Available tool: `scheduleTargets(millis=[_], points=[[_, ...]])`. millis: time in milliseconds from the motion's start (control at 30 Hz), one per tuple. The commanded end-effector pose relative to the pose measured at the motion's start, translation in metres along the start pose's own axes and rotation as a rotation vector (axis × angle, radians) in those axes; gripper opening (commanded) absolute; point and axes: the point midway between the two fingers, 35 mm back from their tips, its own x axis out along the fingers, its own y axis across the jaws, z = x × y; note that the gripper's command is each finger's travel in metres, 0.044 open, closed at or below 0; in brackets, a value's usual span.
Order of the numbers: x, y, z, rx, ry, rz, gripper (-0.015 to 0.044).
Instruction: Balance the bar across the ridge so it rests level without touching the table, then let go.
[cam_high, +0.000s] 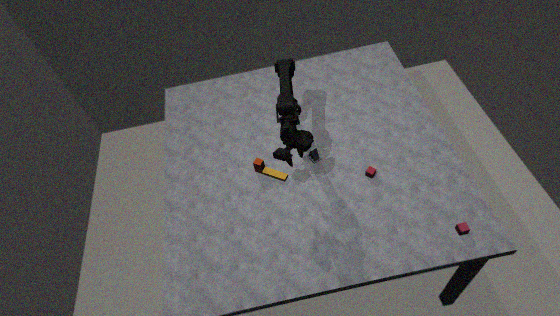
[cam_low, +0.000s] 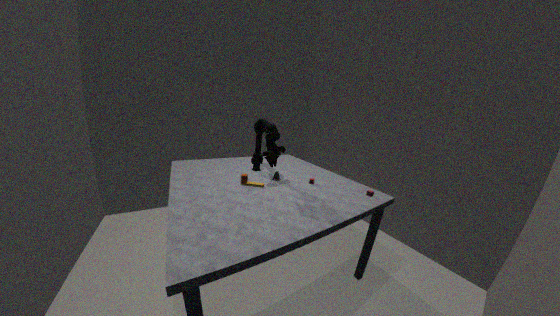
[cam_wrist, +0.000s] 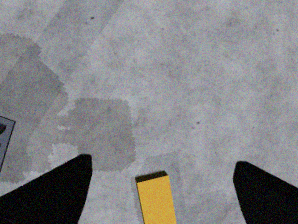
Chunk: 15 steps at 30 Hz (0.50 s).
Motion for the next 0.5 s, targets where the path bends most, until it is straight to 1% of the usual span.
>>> scheduleTargets(millis=[0,467], points=[[0.001,-0.011,-0.018,-0.034,0.058,0.021,0.0315],[-0.008,-0.04,-0.093,-0.168,0.229,0.167,0.0315]])
